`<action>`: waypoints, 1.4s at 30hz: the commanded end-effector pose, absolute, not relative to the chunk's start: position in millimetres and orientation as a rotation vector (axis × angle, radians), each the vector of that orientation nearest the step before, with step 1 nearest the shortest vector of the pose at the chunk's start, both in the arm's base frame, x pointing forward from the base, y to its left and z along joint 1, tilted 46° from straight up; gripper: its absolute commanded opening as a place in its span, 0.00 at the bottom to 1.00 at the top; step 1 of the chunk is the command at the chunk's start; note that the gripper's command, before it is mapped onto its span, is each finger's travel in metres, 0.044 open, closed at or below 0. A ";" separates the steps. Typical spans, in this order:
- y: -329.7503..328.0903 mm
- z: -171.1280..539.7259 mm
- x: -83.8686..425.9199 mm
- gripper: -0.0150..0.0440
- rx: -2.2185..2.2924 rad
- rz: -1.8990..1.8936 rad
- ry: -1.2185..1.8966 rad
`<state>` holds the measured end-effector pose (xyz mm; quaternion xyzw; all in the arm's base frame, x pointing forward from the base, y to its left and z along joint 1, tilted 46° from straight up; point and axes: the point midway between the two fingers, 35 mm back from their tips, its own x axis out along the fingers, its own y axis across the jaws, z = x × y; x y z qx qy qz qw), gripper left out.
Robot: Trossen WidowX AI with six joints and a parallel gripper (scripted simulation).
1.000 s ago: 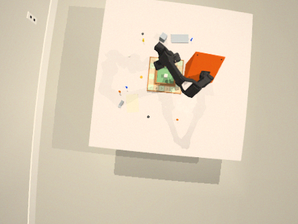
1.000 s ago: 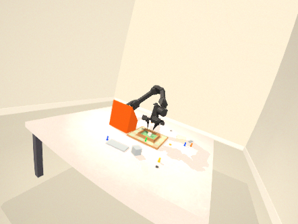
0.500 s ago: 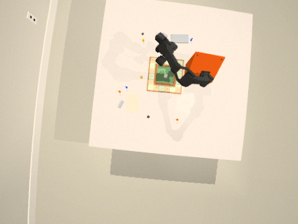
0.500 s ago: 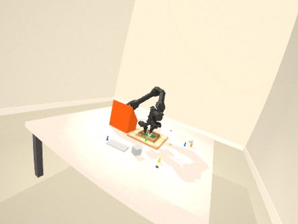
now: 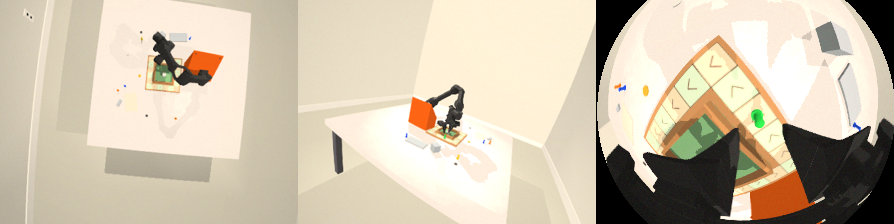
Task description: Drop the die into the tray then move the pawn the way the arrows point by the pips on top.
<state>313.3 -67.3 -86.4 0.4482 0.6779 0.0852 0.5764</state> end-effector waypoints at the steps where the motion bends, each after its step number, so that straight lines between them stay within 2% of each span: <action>1: -60.6 -92.5 311.4 0.59 1.064 0.200 1.595; 24: -35.8 -116.0 312.8 0.59 1.065 0.202 1.595; 30: -35.8 -116.0 312.8 0.33 1.065 0.202 1.595; 36: -35.8 -116.0 312.8 0.26 1.065 0.202 1.595; 42: -43.9 -109.6 314.4 0.25 1.064 0.199 1.595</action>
